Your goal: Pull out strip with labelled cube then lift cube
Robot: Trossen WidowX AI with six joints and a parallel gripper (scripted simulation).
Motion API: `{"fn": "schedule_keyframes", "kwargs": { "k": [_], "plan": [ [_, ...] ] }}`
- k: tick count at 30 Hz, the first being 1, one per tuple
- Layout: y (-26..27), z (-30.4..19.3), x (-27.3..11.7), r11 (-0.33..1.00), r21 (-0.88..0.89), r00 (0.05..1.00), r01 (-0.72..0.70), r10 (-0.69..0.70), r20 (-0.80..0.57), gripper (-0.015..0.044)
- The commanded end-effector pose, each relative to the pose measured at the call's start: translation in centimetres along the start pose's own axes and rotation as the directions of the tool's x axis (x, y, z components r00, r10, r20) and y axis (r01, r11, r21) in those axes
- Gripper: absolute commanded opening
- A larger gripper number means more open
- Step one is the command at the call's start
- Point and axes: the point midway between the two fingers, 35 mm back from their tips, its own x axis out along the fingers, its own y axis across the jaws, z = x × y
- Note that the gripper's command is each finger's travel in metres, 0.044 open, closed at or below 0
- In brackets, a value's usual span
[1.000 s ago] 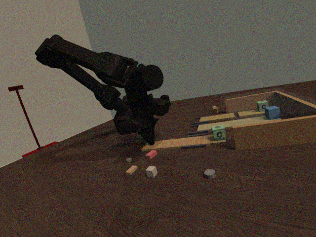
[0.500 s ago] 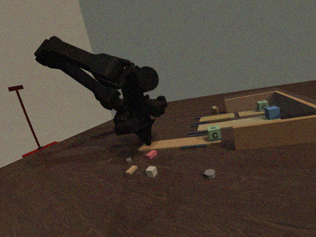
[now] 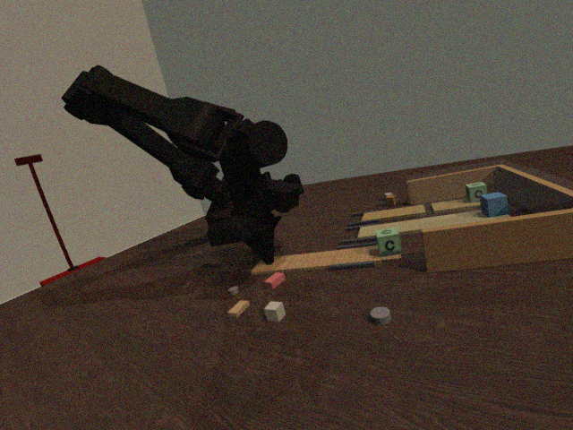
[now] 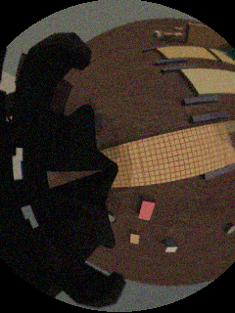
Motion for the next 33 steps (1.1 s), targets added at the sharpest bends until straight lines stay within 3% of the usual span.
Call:
{"fn": "schedule_keyframes", "kwargs": {
  "k": [1, 5, 10, 14, 20, 30, 33],
  "plan": [
    [0.1, -1.0, 0.6, 1.000, -0.004, 0.999, -0.006, 0.006, -0.033, 0.0000],
    [0.1, -1.0, 0.6, 1.000, -0.004, 0.999, -0.006, 0.006, -0.033, 0.0000],
    [0.0, 0.3, -3.9, 1.000, -0.003, 1.000, -0.009, 0.009, -0.030, 0.0000],
    [0.0, 0.3, -4.2, 1.000, -0.003, 0.999, -0.008, 0.008, -0.031, 0.0000],
    [-0.1, 2.9, -4.3, 0.986, -0.168, 1.000, -0.013, 0.009, -0.030, 0.0157],
    [-0.1, 7.1, -4.8, 0.985, -0.170, 1.000, -0.014, 0.009, -0.028, 0.0420],
    [-0.1, 8.3, -5.0, 0.985, -0.170, 1.000, -0.014, 0.009, -0.028, 0.0440]
  ]
}}
